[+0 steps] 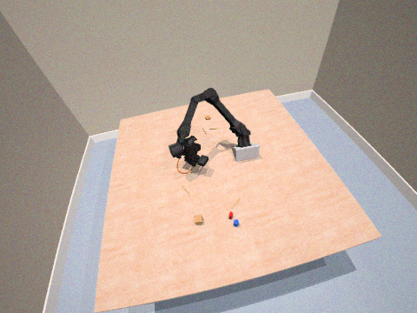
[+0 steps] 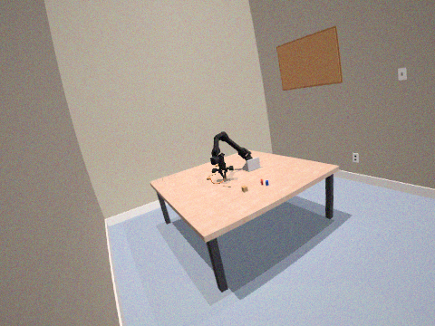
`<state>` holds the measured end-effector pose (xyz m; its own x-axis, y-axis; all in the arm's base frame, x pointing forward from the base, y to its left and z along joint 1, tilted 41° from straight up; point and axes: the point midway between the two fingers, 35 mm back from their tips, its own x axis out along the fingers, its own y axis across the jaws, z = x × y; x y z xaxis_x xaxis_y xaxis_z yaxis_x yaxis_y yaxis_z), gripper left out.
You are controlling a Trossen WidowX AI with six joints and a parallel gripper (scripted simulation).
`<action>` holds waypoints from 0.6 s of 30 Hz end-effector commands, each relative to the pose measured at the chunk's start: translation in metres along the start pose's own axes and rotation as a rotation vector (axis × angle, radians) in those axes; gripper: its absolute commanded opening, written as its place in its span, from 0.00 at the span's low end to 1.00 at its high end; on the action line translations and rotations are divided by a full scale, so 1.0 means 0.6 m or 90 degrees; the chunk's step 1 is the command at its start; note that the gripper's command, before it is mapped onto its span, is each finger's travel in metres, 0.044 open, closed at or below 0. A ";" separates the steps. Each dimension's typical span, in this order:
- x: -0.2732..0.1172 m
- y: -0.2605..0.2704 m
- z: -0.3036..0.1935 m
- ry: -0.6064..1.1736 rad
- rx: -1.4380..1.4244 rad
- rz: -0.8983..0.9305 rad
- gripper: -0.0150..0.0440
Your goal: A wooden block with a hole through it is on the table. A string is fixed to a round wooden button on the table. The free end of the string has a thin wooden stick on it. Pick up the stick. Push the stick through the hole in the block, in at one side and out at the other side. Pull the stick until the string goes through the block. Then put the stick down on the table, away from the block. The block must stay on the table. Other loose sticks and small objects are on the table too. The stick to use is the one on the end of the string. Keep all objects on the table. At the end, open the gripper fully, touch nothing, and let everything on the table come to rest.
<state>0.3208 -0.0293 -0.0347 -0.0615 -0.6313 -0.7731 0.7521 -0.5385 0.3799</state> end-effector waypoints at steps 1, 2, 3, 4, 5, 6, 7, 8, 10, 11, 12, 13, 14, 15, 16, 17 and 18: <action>-0.003 0.003 0.010 0.002 0.000 0.005 0.25; -0.003 0.003 0.012 0.002 0.000 0.005 0.25; -0.003 0.003 0.013 0.002 0.000 0.005 0.25; -0.003 0.003 0.015 0.002 0.000 0.005 0.25; -0.003 0.003 0.017 0.002 0.000 0.005 0.25; -0.003 0.003 0.019 0.002 0.000 0.005 0.25; -0.003 0.003 0.021 0.002 0.000 0.005 0.25; -0.003 0.003 0.023 0.002 0.000 0.005 0.25; -0.003 0.003 0.026 0.002 0.000 0.005 0.25; -0.003 0.003 0.026 0.002 0.000 0.005 0.25; -0.003 0.003 0.026 0.002 0.000 0.005 0.25; 0.000 0.000 0.022 0.000 0.000 0.000 0.30; 0.000 0.000 0.022 0.000 0.000 0.000 0.34; 0.000 0.000 0.022 0.000 0.000 0.000 0.39; 0.000 0.000 0.022 0.000 0.000 0.000 0.43; 0.000 0.000 0.022 0.000 0.000 0.000 0.46; 0.000 0.000 0.022 0.000 0.000 0.000 0.46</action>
<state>0.3121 -0.0365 -0.0278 -0.0614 -0.6314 -0.7731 0.7524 -0.5382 0.3798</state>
